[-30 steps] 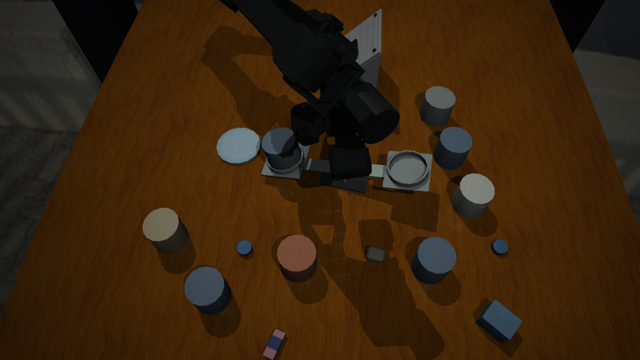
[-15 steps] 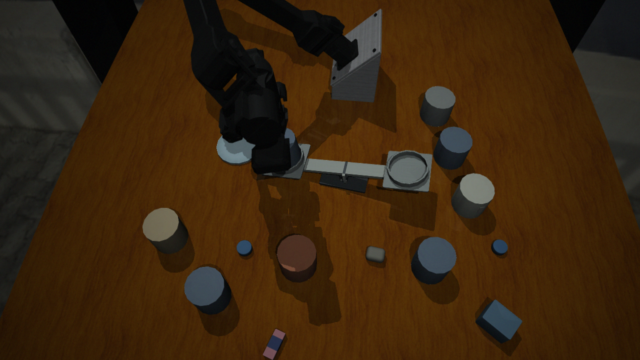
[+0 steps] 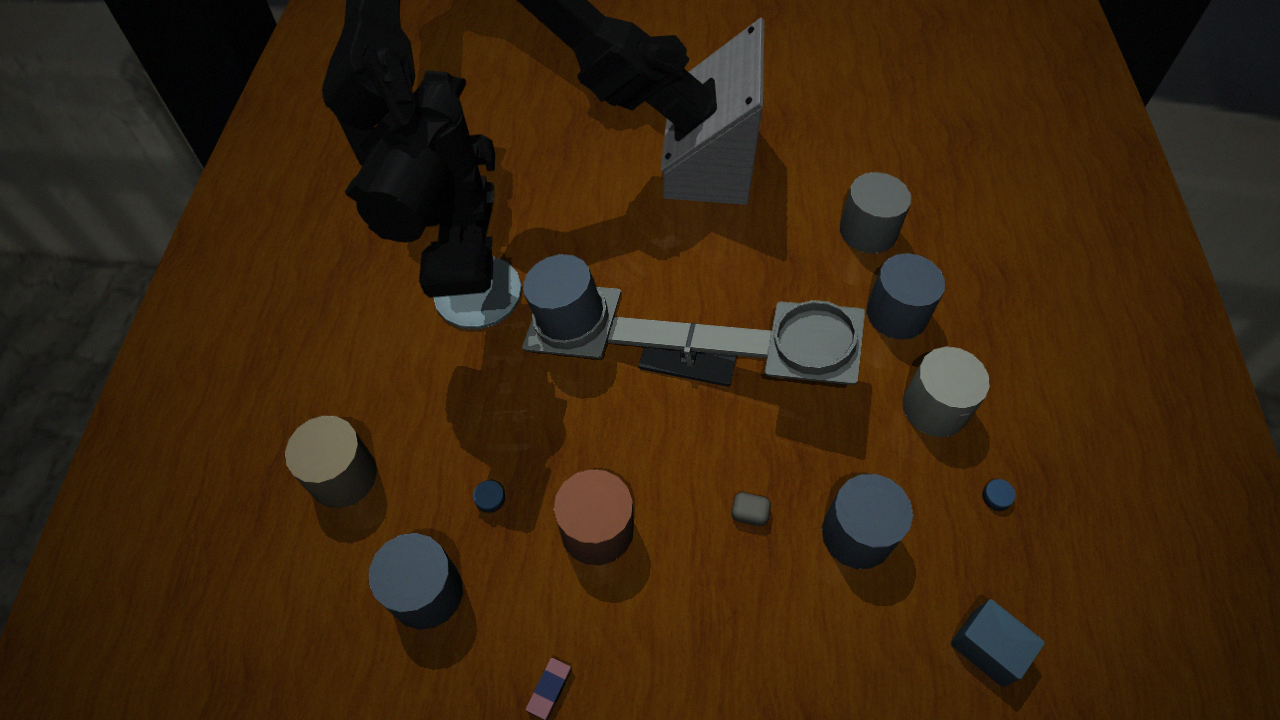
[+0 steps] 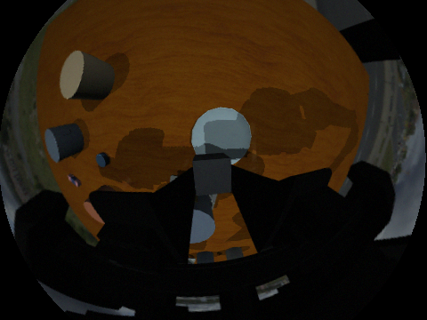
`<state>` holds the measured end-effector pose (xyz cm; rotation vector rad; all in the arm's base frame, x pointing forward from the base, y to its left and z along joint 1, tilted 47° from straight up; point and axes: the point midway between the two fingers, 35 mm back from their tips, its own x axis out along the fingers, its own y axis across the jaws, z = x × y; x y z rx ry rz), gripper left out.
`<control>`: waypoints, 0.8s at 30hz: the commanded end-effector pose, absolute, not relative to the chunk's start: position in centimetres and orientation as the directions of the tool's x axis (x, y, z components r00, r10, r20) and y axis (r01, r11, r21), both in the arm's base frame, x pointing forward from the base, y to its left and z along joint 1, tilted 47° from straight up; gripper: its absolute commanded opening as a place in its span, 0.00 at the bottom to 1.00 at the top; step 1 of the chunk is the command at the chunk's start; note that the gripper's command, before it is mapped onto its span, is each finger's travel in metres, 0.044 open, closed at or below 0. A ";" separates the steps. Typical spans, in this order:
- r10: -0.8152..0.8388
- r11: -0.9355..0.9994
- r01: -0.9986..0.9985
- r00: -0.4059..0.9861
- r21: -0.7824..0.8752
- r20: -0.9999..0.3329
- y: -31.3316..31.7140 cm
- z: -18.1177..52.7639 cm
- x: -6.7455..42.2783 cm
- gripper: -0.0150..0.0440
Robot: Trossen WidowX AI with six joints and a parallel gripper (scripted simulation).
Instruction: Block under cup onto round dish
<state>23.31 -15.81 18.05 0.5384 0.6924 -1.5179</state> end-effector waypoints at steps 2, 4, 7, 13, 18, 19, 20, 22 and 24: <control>-0.728 -0.003 0.993 -0.084 -0.119 -0.680 -17.2 18.8 20.8 0.25; -0.728 -0.003 0.993 -0.084 -0.119 -0.680 -17.2 18.8 20.8 0.25; -0.728 -0.004 0.993 -0.084 -0.119 -0.680 -17.5 18.5 20.8 0.25; -0.728 -0.004 0.993 -0.084 -0.119 -0.680 -19.3 16.8 20.7 0.25; -0.730 -0.004 0.993 -0.084 -0.119 -0.678 -20.2 16.0 20.5 0.25; -0.730 -0.004 0.993 -0.084 -0.119 -0.678 -20.2 16.0 20.5 0.25; -0.730 -0.004 0.993 -0.084 -0.119 -0.678 -20.2 16.0 20.5 0.25; -0.730 -0.004 0.993 -0.084 -0.119 -0.678 -20.3 15.9 20.5 0.25; -0.730 -0.004 0.993 -0.084 -0.119 -0.678 -20.5 15.8 20.5 0.25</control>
